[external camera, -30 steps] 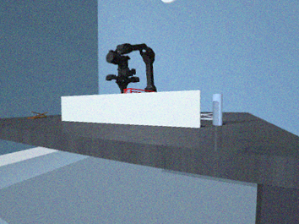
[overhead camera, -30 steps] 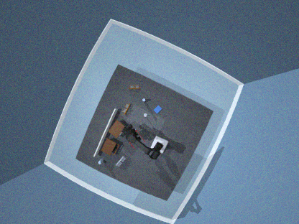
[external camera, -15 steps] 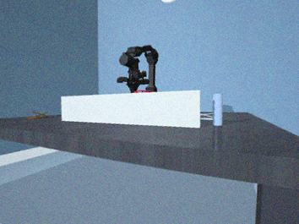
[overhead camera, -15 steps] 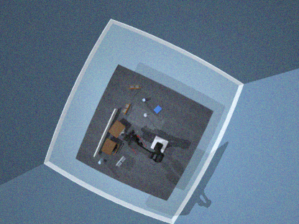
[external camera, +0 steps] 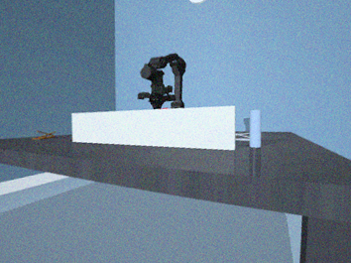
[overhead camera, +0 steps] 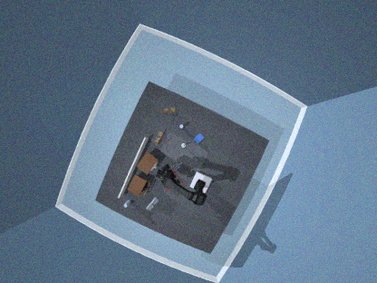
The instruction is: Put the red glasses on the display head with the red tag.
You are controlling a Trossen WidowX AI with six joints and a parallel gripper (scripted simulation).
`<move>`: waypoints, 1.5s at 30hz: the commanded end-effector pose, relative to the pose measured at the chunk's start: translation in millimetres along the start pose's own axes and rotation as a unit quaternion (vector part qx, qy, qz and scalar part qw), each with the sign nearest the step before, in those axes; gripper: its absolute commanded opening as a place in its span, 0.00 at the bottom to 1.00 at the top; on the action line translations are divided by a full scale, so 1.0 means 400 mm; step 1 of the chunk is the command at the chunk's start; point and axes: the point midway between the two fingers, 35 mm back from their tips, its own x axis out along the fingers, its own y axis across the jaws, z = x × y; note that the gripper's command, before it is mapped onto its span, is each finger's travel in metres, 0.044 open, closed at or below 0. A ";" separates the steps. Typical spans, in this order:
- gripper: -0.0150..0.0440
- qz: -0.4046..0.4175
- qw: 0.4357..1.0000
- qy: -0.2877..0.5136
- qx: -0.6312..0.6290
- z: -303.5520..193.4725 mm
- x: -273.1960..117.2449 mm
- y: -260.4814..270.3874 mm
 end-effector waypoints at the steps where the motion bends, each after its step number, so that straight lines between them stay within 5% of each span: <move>1: 0.25 0.003 1.000 -0.001 0.002 0.002 0.014 0.001; 45: 0.25 0.003 1.000 -0.001 0.002 0.005 0.116 -0.003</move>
